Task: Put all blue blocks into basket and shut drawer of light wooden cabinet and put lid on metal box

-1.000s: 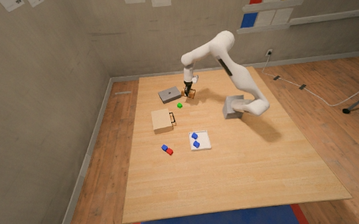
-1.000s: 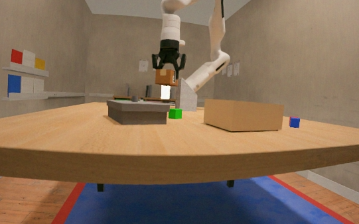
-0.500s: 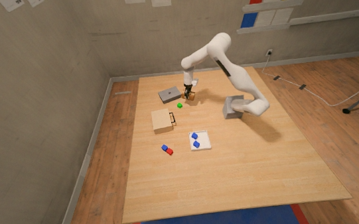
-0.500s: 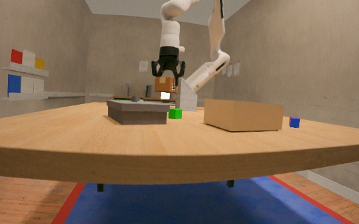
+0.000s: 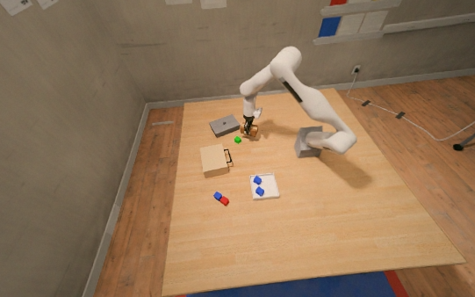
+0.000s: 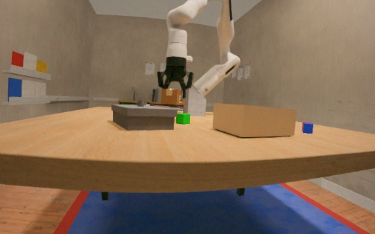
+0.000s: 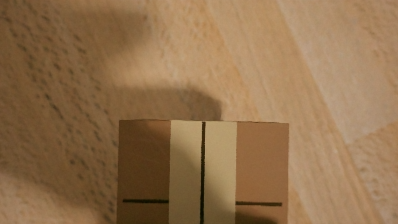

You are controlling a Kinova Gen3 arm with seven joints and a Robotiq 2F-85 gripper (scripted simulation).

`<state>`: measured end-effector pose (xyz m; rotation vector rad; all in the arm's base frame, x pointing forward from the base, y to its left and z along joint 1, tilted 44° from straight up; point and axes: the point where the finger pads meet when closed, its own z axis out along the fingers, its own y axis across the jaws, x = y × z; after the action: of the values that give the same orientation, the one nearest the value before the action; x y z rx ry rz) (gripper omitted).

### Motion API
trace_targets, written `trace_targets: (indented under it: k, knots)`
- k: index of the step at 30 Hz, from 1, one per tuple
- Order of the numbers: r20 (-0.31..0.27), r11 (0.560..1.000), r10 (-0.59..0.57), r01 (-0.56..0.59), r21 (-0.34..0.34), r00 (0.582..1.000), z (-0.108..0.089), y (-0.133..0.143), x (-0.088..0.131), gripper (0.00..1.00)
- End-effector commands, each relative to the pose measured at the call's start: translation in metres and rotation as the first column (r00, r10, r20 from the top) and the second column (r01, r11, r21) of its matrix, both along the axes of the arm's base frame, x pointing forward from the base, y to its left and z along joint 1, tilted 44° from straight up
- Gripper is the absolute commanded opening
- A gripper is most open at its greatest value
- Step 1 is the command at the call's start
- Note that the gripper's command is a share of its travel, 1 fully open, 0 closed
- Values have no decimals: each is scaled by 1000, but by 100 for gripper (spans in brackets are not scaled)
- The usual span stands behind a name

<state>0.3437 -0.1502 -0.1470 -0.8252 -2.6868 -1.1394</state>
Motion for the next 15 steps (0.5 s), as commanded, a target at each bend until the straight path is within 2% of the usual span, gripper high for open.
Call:
trace_targets:
  k: [1,15]
  knots:
    - [1,1000,-1,1,-2,1000,-4,3,1,67]
    - [1,1000,-1,1,-2,1000,-22,20,4,67]
